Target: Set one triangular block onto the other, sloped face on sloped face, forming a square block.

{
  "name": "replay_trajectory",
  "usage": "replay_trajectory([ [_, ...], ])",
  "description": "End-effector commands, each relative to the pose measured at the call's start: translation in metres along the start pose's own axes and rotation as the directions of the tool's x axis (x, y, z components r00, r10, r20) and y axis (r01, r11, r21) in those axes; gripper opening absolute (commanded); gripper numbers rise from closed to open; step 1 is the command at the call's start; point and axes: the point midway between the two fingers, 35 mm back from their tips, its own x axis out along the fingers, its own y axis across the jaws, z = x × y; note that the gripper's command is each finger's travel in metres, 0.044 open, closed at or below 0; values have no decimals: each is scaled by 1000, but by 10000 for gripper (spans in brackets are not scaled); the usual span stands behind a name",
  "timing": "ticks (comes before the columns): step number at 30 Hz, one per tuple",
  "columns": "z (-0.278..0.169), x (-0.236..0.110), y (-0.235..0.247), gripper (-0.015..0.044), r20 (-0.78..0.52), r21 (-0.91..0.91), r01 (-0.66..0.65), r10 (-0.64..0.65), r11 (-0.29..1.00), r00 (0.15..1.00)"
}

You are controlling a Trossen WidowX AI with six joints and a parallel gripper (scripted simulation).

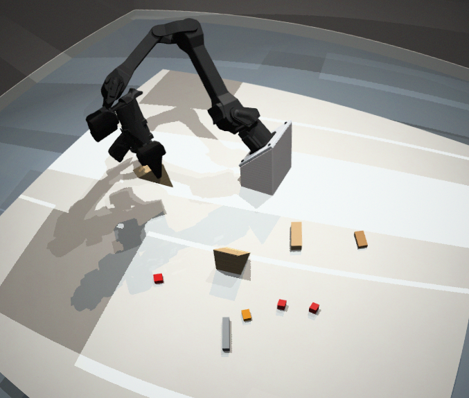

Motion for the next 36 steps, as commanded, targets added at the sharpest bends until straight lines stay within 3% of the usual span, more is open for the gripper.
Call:
replay_trajectory([
  [1, -1, 1, 2, 0, 7, -148, 58, -57, 987, 998],
  [10, 3, -3, 4, 0, 63, -415, 172, -161, 893, 985],
  [19, 7, -10, 7, 0, 137, -634, 281, -252, 720, 958],
  [29, 7, -11, 8, 0, 143, -648, 287, -258, 705, 956],
  [36, 6, -8, 39, 0, 137, -655, 260, -228, 710, 964],
])
